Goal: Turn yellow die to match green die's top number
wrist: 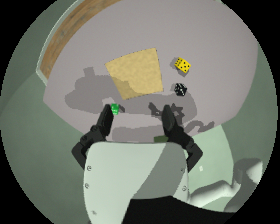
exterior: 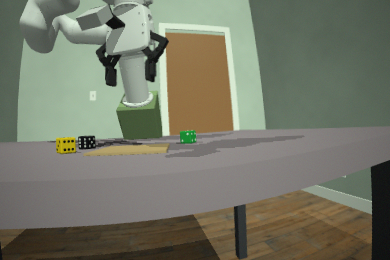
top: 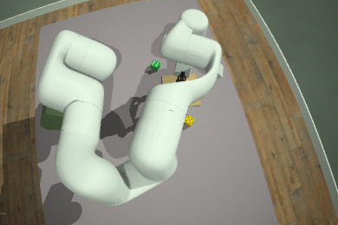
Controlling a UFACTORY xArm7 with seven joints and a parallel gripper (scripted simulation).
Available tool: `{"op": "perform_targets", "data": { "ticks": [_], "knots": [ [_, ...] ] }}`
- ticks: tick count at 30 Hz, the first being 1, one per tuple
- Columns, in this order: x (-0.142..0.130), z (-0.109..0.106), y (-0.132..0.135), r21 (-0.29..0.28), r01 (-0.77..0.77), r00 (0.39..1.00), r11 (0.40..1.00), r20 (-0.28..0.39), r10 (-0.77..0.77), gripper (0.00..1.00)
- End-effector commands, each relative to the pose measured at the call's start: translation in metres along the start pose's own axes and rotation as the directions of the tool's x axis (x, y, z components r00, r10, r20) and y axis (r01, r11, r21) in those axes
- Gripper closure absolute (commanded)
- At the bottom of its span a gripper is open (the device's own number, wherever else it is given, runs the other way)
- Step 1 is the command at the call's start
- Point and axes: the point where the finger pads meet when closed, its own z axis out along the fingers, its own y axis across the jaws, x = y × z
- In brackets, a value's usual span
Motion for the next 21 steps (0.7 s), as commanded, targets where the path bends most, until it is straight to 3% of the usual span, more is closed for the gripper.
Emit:
{"op": "perform_targets", "data": {
  "ticks": [1, 7, 9, 21],
  "knots": [
    [0.004, -0.001, 0.006, 0.009, -0.015, 1.000, 1.000, 0.000, 0.015, 0.00],
    [0.004, -0.001, 0.006, 0.009, -0.015, 1.000, 1.000, 0.000, 0.015, 0.00],
    [0.031, -0.003, 0.057, 0.017, -0.186, 0.982, 0.982, -0.010, 0.186, 0.00],
    [0.031, -0.003, 0.058, 0.017, -0.187, 0.982, 0.982, -0.010, 0.188, 0.00]
  ]
}}
